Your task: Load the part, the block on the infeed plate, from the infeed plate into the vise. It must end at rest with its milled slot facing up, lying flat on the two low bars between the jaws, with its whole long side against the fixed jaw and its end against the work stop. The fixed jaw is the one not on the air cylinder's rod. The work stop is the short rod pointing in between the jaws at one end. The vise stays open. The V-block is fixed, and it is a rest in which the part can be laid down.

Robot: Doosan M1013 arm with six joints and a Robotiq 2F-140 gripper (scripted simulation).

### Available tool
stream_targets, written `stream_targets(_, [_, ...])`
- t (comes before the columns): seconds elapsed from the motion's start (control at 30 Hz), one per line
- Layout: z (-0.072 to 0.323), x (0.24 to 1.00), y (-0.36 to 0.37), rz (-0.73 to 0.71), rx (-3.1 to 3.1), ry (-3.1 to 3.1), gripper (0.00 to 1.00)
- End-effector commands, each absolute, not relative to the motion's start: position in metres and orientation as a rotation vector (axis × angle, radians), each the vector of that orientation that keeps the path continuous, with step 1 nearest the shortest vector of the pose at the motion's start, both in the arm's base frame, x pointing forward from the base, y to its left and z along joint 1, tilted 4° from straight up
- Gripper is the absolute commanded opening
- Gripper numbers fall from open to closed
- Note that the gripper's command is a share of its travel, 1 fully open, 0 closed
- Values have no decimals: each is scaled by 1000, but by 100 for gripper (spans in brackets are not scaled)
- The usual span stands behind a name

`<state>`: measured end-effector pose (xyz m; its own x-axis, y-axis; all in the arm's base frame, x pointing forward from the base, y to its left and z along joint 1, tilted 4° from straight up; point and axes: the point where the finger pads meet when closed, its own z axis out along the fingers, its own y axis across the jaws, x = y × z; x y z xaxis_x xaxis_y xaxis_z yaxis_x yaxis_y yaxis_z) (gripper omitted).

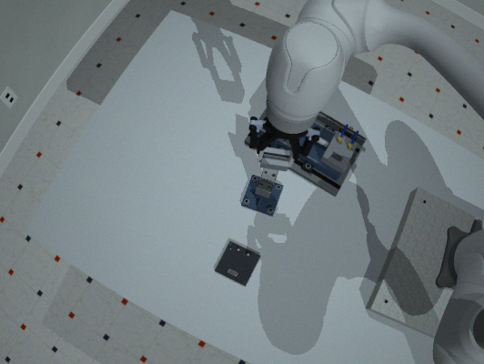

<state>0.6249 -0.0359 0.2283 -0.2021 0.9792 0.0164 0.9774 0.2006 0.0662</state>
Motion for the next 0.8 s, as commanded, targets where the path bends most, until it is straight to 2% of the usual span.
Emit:
stream_targets(0.0, [230,628,-52,84,1856,2493,0])
stream_targets(0.77, [228,632,-123,71,1265,2827,0])
